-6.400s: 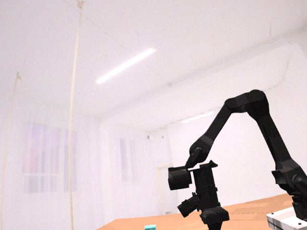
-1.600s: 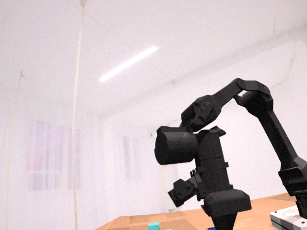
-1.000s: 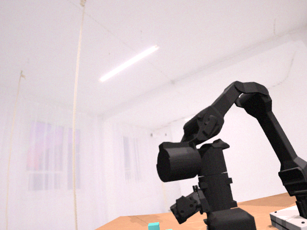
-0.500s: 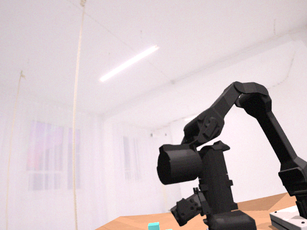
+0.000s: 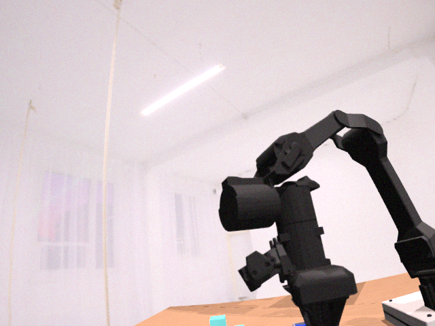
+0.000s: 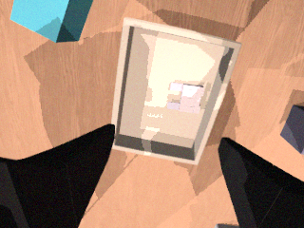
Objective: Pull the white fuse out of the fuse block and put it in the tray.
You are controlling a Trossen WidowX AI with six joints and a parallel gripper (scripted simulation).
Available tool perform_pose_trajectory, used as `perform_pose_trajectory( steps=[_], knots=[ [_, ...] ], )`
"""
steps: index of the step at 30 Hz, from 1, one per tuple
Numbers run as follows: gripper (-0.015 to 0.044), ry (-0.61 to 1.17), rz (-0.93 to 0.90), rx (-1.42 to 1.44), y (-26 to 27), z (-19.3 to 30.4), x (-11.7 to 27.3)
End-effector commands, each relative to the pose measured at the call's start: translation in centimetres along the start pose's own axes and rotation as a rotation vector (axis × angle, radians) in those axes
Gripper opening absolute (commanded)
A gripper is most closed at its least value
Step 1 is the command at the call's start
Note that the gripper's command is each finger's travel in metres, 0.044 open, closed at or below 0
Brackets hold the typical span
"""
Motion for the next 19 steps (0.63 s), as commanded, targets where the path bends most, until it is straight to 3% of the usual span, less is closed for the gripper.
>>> perform_pose_trajectory(
  steps=[1,19],
  knots=[
    [0.033,0.003,0.004,-0.005,-0.04,0.03,0.05],
    [0.033,0.001,0.0,0.0,0.0,0.01,-0.01]
  ],
)
Point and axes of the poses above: the point midway between the two fingers, 35 mm back from their tips, its own x axis back along the fingers, its own y axis across the jaws, z = x × y, the point moved 2 cm from there along x, back along the fingers, and after that the axes turned 12 degrees about x, right-handed, at the moved point
